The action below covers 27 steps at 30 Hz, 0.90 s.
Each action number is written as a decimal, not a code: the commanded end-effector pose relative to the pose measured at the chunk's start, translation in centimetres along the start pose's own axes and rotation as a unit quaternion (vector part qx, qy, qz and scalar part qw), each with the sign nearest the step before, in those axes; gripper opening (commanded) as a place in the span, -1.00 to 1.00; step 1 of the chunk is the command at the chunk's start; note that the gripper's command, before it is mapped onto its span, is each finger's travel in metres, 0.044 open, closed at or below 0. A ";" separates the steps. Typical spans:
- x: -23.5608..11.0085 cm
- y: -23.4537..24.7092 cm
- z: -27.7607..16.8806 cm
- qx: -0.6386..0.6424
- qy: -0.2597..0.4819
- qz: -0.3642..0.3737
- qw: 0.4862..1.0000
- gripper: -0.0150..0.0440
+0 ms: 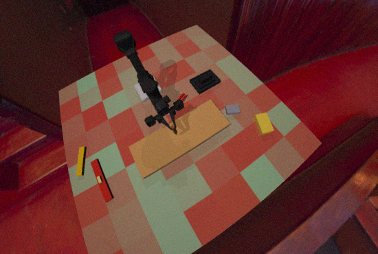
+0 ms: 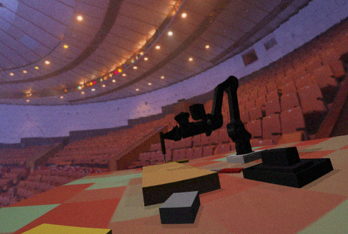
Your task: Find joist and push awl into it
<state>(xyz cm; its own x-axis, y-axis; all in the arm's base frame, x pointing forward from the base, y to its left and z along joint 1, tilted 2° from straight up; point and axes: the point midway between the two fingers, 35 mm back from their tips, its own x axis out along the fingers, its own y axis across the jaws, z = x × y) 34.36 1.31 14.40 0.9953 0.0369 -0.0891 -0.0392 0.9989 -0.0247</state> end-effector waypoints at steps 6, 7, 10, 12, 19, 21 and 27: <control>0.2 0.0 -1.3 0.002 -0.001 0.000 1.000 -0.49; 0.2 0.0 -1.4 0.002 -0.001 0.000 1.000 -0.49; 0.2 0.0 -1.9 0.002 -0.001 0.000 1.000 -0.49; 0.2 0.0 -2.2 0.002 -0.001 0.000 1.000 -0.49; 0.2 0.0 -3.4 0.002 -0.001 0.000 1.000 -0.49; 0.1 0.0 -3.7 0.002 -0.001 0.000 1.000 -0.49; 0.1 0.0 -3.8 0.002 -0.001 0.000 1.000 -0.49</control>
<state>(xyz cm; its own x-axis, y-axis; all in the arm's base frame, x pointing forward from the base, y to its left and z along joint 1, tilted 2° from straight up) 34.35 1.18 11.51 0.9975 0.0340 -0.0622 -0.0356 0.9991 -0.0247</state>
